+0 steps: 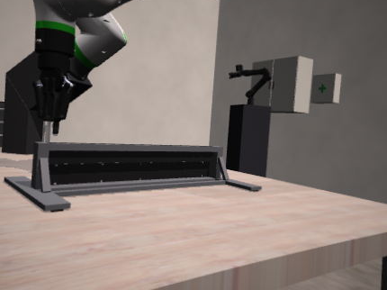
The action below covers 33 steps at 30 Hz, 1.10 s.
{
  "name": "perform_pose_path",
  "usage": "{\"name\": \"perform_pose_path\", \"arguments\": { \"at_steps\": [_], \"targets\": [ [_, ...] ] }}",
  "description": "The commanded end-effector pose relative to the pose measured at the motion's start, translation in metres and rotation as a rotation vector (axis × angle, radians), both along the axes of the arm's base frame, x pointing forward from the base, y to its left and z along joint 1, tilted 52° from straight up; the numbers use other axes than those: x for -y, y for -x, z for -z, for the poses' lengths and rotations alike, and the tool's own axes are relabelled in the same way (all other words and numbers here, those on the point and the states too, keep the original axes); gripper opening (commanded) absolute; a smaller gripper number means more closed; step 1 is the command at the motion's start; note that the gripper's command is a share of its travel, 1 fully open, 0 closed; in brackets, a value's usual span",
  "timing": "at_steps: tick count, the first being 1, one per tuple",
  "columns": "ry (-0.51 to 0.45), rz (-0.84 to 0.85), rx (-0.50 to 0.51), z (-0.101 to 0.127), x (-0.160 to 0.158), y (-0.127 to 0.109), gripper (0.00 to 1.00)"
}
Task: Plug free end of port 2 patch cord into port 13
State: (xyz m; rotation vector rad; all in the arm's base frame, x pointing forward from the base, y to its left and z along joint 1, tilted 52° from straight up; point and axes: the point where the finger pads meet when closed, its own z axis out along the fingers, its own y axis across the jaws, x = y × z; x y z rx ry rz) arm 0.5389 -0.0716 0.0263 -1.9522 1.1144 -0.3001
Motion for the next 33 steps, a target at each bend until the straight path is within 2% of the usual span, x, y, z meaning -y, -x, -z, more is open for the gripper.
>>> {"name": "perform_pose_path", "arguments": {
  "at_steps": [1,14,16,27,33],
  "targets": [
    [0.047,-0.049,0.047,-0.012,-0.006,-0.003,0.0],
    [0.362,-0.393,0.353,-0.094,-0.047,-0.023,0.0],
    [0.362,-0.393,0.353,-0.094,-0.047,-0.023,0.0],
    [0.566,-0.614,0.551,-0.147,-0.074,-0.036,0.0],
    [0.608,-0.661,0.592,-0.158,-0.08,-0.039,0.0]
  ]
}}
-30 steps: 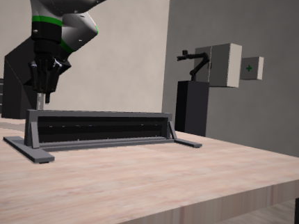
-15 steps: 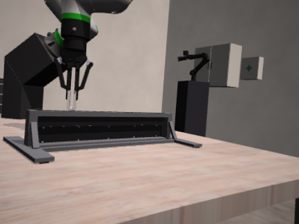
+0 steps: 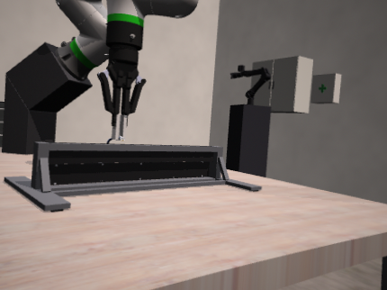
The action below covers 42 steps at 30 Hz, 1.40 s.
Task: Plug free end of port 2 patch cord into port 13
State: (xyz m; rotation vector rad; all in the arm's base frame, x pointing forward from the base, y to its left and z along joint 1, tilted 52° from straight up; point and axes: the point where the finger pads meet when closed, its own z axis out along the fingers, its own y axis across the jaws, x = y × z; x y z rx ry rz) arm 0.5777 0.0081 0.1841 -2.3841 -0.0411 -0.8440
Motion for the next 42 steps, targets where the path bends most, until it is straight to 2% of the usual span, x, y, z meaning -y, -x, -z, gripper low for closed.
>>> {"name": "perform_pose_path", "arguments": {
  "at_steps": [1,9,42],
  "targets": [
    [0.01,-0.011,0.01,-0.0026,-0.0012,-0.0006,0.0],
    [0.038,-0.042,0.038,-0.0101,-0.005,-0.0023,0.0],
    [0.039,-0.042,0.038,-0.0103,-0.0051,-0.0024,0.0]
  ]
}}
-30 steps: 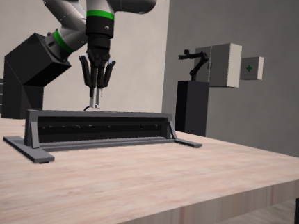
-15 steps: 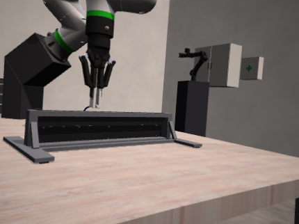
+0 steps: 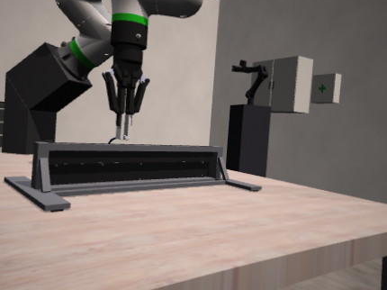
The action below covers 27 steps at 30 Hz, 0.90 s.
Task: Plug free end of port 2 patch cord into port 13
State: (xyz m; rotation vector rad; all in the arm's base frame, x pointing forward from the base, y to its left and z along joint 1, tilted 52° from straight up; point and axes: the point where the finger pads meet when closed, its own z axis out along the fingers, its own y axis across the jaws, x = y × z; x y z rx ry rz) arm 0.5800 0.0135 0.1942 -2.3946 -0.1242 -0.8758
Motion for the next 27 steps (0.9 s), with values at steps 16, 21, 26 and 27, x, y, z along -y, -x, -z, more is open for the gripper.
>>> {"name": "perform_pose_path", "arguments": {
  "at_steps": [16,21,26,27],
  "targets": [
    [0.0,0.0,-0.002,0.0,-0.001,-0.003,0.0],
    [0.001,-0.001,-0.003,0.0,-0.002,-0.008,0.0],
    [0.001,-0.001,-0.003,0.0,-0.004,-0.013,0.0],
    [0.001,-0.001,-0.003,0.0,-0.004,-0.014,0.0]
  ]
}}
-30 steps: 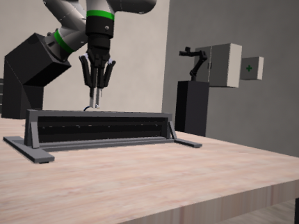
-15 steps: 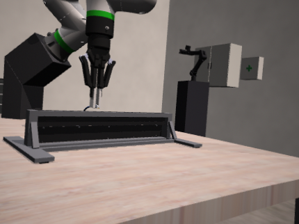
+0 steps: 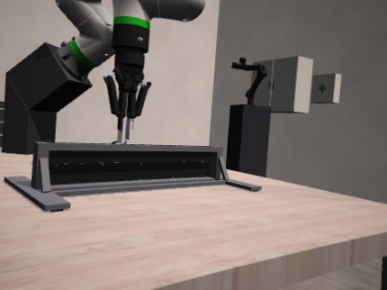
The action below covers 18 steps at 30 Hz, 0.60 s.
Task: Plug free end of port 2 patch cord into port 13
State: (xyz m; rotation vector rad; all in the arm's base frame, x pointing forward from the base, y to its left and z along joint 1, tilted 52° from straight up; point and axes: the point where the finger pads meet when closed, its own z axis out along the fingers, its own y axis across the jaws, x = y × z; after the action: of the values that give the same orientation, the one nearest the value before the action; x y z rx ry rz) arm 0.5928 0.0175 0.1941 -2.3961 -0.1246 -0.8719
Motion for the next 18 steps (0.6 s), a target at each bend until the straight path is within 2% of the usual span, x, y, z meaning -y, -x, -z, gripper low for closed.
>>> {"name": "perform_pose_path", "arguments": {
  "at_steps": [1,18],
  "targets": [
    [0.0,0.0,0.0,0.0,-0.001,-0.003,0.0],
    [0.0,0.0,0.0,0.0,-0.008,-0.025,0.0]
  ]
}}
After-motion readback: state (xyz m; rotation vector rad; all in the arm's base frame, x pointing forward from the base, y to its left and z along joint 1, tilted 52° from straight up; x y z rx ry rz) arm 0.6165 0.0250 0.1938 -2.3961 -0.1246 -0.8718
